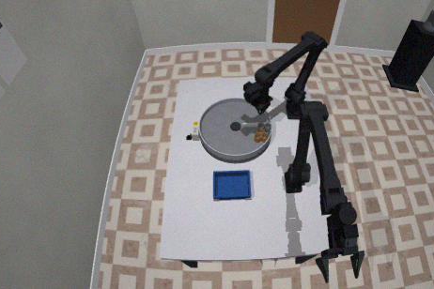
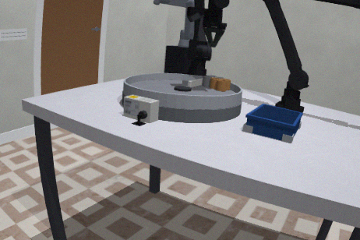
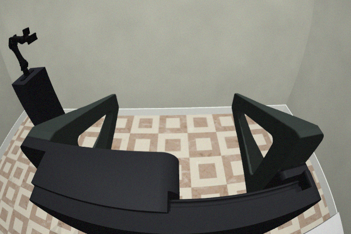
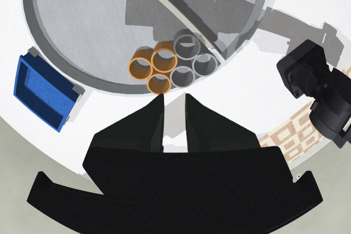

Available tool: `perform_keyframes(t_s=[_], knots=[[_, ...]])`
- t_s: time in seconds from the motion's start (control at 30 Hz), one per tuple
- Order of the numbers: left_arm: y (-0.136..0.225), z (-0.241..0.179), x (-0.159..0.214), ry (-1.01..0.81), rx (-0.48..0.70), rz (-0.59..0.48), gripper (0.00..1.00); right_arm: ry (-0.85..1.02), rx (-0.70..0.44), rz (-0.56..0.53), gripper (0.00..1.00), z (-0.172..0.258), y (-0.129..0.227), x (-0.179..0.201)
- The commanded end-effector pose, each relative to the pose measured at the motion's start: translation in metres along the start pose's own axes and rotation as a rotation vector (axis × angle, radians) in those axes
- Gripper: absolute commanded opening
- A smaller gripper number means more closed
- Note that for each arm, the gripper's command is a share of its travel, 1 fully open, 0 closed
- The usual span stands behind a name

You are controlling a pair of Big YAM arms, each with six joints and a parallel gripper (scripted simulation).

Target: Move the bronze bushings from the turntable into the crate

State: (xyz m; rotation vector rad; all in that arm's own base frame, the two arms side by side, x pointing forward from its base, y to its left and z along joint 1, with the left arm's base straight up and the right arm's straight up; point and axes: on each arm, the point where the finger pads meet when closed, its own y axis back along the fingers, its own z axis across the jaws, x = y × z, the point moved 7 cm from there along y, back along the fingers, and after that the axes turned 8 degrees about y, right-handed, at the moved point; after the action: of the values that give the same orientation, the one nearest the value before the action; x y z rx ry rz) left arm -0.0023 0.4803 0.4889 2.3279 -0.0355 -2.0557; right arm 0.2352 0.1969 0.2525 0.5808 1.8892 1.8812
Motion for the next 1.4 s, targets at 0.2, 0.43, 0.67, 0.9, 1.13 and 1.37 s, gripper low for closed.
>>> perform_keyframes(t_s=[0.2,0.43,0.67,0.9,1.13,1.37], knots=[[0.006,0.001,-0.012,0.016,0.001,-0.042,1.00,-0.005,-0.007,-0.003,0.15,0.021,-0.024,0.007],[0.006,0.001,-0.012,0.016,0.001,-0.042,1.00,-0.005,-0.056,-0.011,0.15,0.085,-0.074,0.020],[0.006,0.001,-0.012,0.016,0.001,-0.042,1.00,-0.024,-0.060,-0.012,0.15,0.077,-0.073,0.015],[0.006,0.001,-0.012,0.016,0.001,-0.042,1.00,-0.016,-0.031,-0.007,0.15,0.080,-0.083,0.015],[0.006,0.001,-0.012,0.016,0.001,-0.042,1.00,-0.015,-0.045,-0.010,0.15,0.079,-0.078,0.015],[0.006,0.001,-0.012,0.016,0.001,-0.042,1.00,-0.015,-0.036,-0.008,0.15,0.079,-0.081,0.015]])
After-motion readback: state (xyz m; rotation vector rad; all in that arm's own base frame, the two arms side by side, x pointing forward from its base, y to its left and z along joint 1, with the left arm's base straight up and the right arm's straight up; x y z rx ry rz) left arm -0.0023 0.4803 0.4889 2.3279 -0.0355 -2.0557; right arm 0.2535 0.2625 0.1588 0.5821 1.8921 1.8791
